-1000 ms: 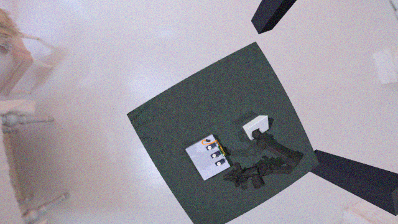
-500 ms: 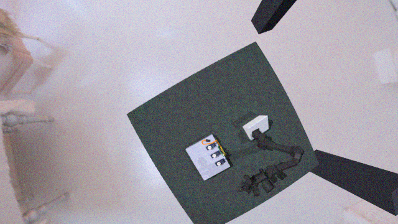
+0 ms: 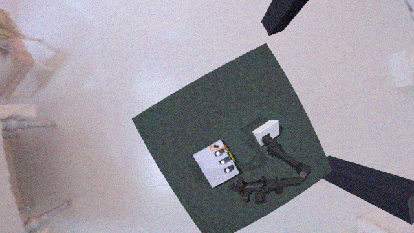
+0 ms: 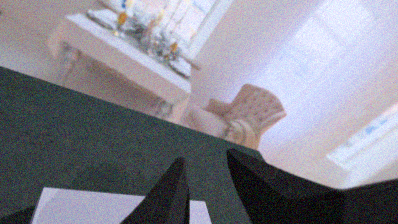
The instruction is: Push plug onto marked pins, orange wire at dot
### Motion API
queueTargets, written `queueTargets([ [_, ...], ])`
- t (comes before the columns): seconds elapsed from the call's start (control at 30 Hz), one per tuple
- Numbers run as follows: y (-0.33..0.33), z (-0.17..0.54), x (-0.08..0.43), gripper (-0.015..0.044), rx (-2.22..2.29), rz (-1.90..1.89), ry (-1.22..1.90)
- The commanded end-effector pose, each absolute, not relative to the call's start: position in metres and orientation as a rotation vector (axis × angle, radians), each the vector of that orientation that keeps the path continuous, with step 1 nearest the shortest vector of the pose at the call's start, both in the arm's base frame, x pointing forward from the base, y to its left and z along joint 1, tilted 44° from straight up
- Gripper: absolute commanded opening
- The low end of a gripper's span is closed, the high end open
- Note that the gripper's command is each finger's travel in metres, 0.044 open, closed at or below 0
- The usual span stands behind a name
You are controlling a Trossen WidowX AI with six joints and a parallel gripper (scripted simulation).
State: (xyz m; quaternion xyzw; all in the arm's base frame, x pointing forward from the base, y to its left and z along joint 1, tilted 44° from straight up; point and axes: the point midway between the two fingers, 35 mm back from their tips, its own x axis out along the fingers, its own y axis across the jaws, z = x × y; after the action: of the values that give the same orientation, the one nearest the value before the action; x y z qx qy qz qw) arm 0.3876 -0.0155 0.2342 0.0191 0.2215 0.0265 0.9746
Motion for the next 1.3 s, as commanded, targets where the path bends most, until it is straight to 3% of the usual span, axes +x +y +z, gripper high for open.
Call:
queueTargets([
  [0.0,-0.021,0.211,0.399,0.0115,0.063,0.070,0.561],
  [0.57,-0.044,0.094,0.419,0.0115,0.278,0.135,1.071],
  [1.27,-0.062,-0.031,0.391,0.0115,0.740,0.197,1.607],
])
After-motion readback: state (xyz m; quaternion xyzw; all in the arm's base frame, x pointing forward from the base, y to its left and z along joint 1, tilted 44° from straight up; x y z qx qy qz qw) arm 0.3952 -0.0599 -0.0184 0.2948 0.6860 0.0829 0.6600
